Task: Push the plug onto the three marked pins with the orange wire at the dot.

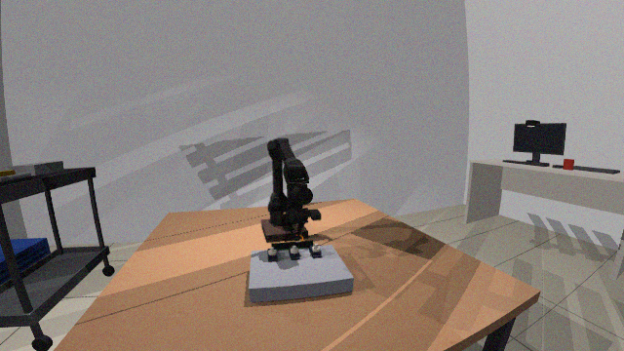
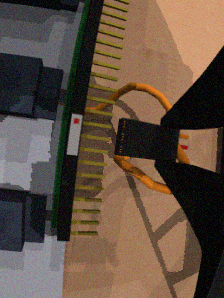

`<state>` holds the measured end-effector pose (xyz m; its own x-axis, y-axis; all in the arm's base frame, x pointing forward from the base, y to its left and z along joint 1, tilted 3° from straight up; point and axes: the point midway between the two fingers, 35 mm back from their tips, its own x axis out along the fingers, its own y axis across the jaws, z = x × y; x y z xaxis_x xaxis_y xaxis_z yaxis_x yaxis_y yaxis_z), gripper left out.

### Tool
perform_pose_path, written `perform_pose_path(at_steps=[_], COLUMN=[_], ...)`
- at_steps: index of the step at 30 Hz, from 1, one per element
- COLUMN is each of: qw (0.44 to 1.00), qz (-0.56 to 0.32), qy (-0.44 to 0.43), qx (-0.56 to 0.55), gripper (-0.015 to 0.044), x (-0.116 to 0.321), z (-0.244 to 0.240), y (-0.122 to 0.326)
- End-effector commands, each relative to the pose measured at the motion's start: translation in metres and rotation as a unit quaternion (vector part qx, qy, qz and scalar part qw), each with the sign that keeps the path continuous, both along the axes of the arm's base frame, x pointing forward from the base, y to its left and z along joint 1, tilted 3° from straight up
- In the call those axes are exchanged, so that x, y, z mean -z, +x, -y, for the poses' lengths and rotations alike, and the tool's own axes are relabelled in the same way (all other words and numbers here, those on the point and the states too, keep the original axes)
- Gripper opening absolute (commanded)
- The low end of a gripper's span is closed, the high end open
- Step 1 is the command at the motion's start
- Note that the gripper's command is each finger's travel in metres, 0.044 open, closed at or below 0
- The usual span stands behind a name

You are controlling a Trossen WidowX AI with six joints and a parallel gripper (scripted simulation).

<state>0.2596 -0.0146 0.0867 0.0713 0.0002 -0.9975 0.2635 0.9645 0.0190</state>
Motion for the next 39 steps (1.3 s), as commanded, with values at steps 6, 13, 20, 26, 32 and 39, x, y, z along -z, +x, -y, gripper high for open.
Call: perform_pose_path(at_steps=[6, 13, 20, 26, 32, 39], qw=[1.000, 1.000, 1.000, 1.000, 1.000, 1.000], qz=[0.005, 0.005, 0.005, 0.006, 0.006, 0.006], qy=[-0.002, -0.002, -0.002, -0.002, -0.002, -0.002], qx=[-0.003, -0.003, -0.003, -0.003, -0.003, -0.003], gripper=[0.0000, 0.0000, 0.0000, 0.0000, 0.0000, 0.0000], x=[-0.003, -0.003, -0.003, -0.004, -0.004, -0.004], z=[-0.001, 0.000, 0.002, 0.003, 0.005, 0.006], y=[0.005, 0.008, 0.013, 0.016, 0.019, 0.023])
